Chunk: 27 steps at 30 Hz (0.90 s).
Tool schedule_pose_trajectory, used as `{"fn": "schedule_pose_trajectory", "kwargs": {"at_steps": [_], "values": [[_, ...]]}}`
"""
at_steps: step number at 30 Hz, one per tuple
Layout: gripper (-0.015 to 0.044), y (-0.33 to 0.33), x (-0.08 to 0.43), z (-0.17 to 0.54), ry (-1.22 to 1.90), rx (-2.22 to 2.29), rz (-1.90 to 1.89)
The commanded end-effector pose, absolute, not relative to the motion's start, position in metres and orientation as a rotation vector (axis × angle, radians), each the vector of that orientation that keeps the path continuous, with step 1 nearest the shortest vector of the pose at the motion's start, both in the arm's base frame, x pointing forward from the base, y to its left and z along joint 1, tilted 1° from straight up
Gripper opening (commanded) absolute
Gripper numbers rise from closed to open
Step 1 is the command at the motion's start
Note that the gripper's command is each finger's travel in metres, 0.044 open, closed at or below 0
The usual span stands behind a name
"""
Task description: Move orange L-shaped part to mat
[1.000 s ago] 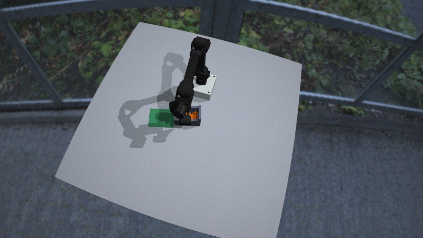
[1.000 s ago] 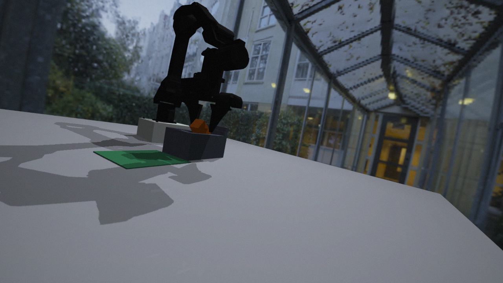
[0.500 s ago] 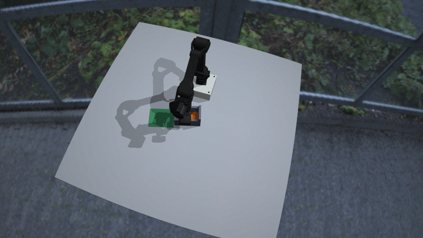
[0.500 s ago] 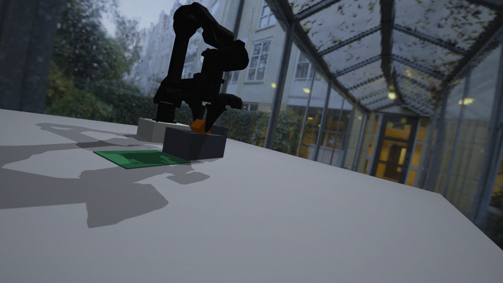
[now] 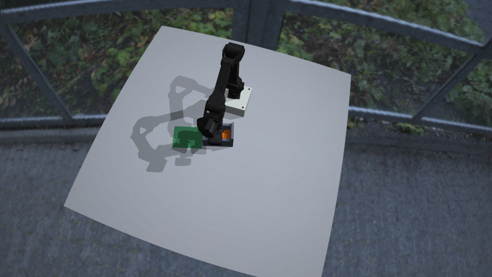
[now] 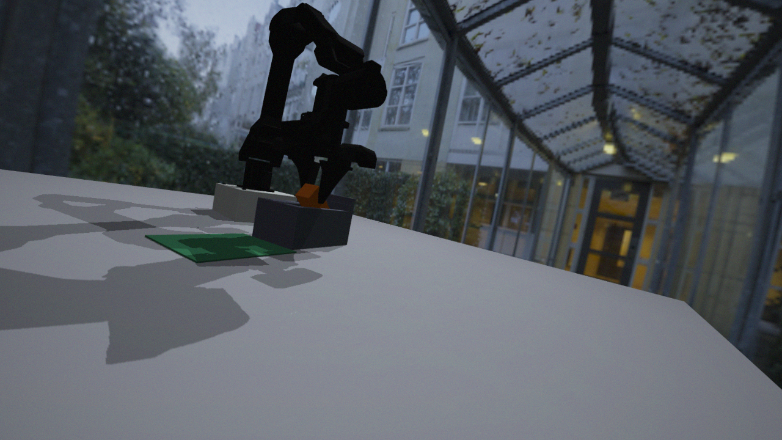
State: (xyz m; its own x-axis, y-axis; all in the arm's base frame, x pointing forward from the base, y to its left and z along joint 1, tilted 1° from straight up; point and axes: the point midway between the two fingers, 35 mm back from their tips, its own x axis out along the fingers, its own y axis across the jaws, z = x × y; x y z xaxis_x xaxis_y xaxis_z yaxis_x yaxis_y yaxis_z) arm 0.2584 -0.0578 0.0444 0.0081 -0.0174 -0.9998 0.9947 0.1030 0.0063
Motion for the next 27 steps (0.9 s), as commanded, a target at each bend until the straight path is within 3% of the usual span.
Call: {"fn": "schedule_pose_trajectory", "kwargs": {"at_steps": [1, 27], "values": [[0.0000, -0.058, 0.260, 0.050, 1.232, 1.125, -1.135], [0.0000, -0.057, 0.259, 0.092, 1.231, 1.124, -1.138]]}}
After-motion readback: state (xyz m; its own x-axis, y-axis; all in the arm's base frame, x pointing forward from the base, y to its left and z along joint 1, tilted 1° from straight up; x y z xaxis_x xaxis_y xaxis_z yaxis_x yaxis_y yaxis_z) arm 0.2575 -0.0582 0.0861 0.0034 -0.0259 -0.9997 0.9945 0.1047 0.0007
